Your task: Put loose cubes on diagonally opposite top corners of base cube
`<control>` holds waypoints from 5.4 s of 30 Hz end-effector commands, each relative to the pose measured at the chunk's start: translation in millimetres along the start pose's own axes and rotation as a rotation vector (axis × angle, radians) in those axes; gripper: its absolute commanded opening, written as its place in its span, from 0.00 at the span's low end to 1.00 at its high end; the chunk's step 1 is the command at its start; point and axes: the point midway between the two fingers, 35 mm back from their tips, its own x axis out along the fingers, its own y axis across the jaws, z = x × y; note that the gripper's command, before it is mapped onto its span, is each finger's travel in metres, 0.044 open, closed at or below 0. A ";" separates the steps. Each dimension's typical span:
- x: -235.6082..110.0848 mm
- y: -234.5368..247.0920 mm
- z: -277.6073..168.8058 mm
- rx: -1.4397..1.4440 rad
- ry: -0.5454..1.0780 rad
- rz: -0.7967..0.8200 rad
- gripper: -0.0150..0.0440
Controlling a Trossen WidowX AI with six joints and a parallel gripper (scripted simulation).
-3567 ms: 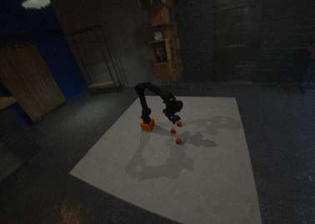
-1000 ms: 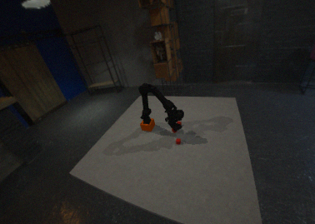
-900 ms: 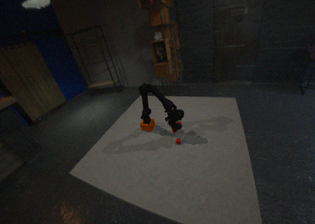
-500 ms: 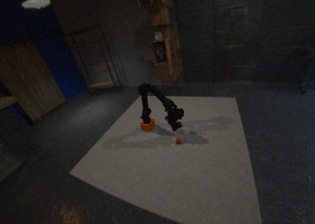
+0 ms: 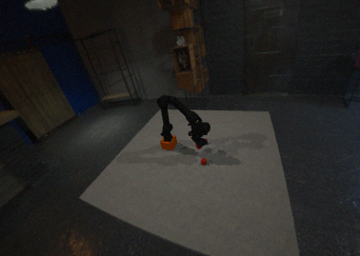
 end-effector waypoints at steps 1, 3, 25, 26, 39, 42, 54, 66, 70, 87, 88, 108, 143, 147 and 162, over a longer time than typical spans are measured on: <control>-5.9 -1.4 1.5 0.001 -0.004 -0.004 0.43; -7.7 -1.2 1.4 0.001 -0.003 -0.004 0.43; -27.7 1.5 0.3 -0.003 0.007 0.007 0.43; -28.7 1.6 0.2 -0.003 0.007 0.008 0.43; -40.7 3.8 -0.9 -0.005 0.013 0.014 0.43; -43.5 4.4 -1.3 -0.006 0.014 0.015 0.43; -54.8 7.0 -2.8 -0.008 0.020 0.021 0.43; -66.0 9.9 -4.6 -0.010 0.025 0.027 0.43; -66.0 10.3 -3.0 -0.006 0.025 0.027 0.43; -49.8 20.5 42.4 0.083 0.023 0.027 0.43; -48.7 21.4 45.1 0.088 0.023 0.027 0.43; -26.3 47.3 97.9 0.195 0.020 0.029 0.43; 7.7 57.7 111.2 0.229 0.020 0.029 0.43; 7.7 57.7 111.2 0.229 0.020 0.029 0.43; 9.3 57.8 111.1 0.224 0.020 0.029 0.43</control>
